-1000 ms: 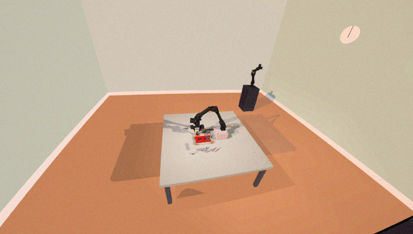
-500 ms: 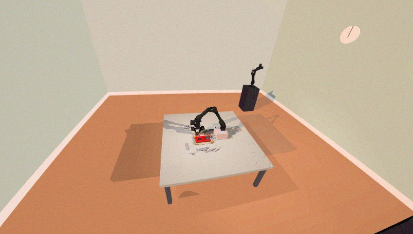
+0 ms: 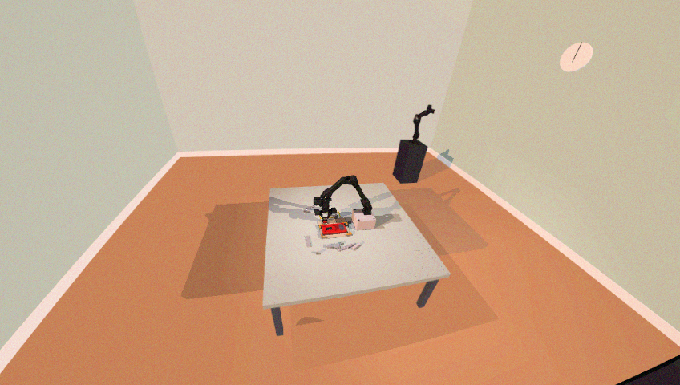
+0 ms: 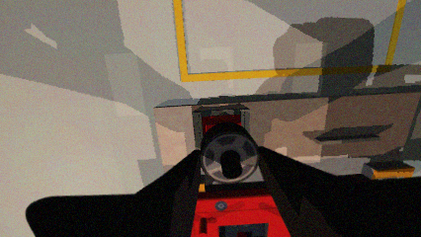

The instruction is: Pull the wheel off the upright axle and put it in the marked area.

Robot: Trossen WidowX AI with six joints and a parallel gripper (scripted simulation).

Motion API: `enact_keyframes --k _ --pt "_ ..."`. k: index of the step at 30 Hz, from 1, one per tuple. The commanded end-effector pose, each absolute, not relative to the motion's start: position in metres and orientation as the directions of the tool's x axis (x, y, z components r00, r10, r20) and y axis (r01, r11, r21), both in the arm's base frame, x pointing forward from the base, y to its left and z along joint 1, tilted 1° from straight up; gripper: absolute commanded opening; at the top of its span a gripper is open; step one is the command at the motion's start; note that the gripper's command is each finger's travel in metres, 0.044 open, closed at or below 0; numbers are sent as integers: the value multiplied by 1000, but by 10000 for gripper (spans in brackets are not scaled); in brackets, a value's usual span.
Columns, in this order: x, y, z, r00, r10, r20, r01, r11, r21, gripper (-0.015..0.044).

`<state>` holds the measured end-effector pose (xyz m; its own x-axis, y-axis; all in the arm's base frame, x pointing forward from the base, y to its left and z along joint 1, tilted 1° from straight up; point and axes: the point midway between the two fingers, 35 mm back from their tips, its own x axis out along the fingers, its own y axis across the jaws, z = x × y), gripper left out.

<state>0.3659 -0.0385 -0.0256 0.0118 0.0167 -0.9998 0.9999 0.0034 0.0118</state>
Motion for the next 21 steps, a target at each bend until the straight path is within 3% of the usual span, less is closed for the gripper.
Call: enact_keyframes --k 1,21 --pt "365 -39 -24 9 17 -1000 1000 3 9 0" --pt "365 -39 -17 12 16 -1000 1000 3 12 0"
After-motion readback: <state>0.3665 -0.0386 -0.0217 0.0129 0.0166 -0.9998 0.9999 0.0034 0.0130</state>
